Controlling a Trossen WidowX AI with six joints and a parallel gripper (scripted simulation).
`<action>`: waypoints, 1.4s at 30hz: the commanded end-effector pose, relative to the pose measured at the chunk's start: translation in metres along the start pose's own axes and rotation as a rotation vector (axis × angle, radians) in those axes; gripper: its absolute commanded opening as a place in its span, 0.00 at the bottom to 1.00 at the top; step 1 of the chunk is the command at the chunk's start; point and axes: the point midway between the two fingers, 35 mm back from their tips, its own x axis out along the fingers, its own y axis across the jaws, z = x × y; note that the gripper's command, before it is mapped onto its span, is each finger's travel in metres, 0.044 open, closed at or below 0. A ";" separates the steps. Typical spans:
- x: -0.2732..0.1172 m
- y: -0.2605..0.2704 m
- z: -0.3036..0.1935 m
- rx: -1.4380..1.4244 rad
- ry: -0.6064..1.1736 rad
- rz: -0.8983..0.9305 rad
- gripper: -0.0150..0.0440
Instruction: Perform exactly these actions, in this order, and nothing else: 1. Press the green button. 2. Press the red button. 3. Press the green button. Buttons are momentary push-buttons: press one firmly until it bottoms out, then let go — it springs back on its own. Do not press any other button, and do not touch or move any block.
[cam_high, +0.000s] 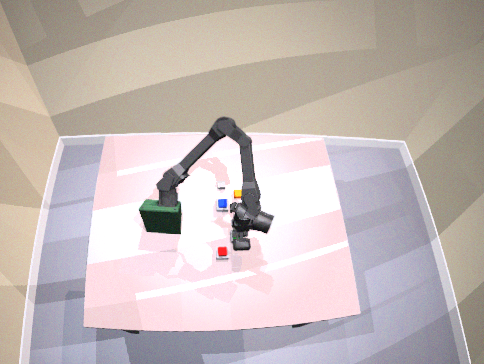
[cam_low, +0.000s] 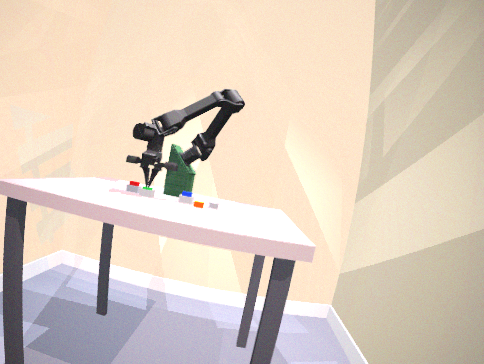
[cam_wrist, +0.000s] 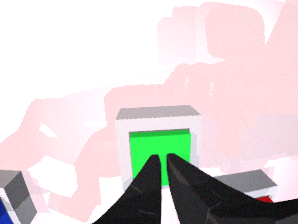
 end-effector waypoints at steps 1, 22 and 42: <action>0.001 0.000 -0.001 0.006 0.001 0.003 0.29; -0.094 -0.001 -0.001 0.007 0.001 -0.001 0.29; -0.033 -0.070 -0.063 0.007 0.002 -0.003 0.29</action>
